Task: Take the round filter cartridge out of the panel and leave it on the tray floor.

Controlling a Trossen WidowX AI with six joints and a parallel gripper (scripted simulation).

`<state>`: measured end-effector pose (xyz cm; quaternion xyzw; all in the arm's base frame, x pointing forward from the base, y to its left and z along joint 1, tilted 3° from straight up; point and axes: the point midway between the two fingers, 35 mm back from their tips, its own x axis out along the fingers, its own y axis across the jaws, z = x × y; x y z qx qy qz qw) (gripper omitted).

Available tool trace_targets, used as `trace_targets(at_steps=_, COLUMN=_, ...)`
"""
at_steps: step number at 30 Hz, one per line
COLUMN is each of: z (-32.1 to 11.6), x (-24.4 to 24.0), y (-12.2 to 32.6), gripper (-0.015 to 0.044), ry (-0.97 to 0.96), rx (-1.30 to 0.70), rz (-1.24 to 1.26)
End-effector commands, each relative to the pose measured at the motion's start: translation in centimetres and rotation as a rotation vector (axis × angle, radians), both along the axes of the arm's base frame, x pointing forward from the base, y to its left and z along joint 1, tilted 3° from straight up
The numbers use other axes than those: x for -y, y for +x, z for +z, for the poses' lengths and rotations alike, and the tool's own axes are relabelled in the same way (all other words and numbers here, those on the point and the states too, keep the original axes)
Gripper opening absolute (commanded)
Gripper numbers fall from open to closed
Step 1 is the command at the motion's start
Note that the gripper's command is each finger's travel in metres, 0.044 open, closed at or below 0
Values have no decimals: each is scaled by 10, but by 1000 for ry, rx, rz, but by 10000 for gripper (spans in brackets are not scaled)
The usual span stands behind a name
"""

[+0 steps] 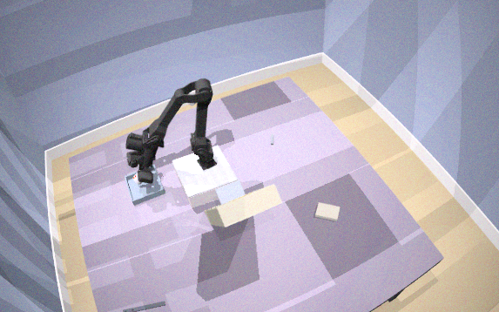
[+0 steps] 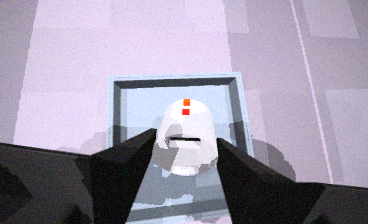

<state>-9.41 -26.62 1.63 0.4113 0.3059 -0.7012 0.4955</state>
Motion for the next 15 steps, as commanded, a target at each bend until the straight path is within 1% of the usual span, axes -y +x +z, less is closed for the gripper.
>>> trace_targets(at_steps=1, z=-19, x=-4, y=0, gripper=0, ry=1, rx=1, rz=-2)
trace_targets(at_steps=6, z=-25, x=-6, y=1, gripper=0, ry=1, rx=1, rz=-2)
trace_targets(at_steps=15, z=-22, x=-6, y=1, gripper=236, ry=9, rx=3, rz=-3)
